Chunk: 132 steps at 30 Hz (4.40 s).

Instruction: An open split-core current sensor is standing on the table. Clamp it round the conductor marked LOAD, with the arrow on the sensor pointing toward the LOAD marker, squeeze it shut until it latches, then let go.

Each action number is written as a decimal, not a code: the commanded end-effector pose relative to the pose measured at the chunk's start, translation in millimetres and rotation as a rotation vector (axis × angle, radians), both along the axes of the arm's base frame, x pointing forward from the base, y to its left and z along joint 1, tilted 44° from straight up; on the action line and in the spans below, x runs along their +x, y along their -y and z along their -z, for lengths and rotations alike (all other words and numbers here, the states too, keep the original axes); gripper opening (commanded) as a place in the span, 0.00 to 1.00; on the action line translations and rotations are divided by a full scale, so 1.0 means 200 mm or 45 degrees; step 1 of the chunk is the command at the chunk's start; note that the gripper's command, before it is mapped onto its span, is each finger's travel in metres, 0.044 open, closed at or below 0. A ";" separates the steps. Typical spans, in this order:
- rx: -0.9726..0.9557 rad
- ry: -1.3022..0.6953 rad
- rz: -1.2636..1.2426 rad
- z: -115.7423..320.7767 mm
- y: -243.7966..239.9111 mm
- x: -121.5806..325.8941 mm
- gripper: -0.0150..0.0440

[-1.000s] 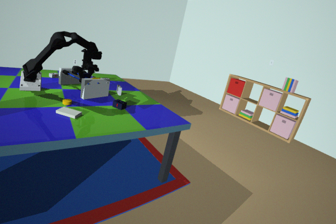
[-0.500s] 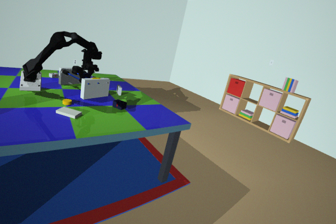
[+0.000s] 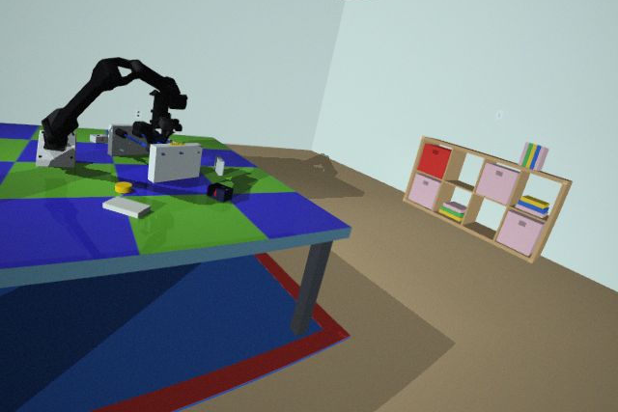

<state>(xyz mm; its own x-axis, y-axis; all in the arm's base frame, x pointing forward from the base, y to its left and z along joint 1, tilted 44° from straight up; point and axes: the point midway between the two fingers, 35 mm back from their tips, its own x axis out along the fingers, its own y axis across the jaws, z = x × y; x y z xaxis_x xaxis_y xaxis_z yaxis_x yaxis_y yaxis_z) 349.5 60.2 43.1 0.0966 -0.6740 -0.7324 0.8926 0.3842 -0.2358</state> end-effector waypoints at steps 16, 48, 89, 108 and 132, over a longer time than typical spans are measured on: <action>0.019 0.029 -0.027 0.00 0.00 0.00 0.25; 0.020 0.029 -0.033 0.00 0.00 -0.02 0.65; 0.020 0.029 -0.033 0.00 0.00 -0.02 1.00; 0.127 0.219 -0.205 -0.42 -0.28 -0.19 1.00; 0.127 0.219 -0.205 -0.42 -0.28 -0.19 1.00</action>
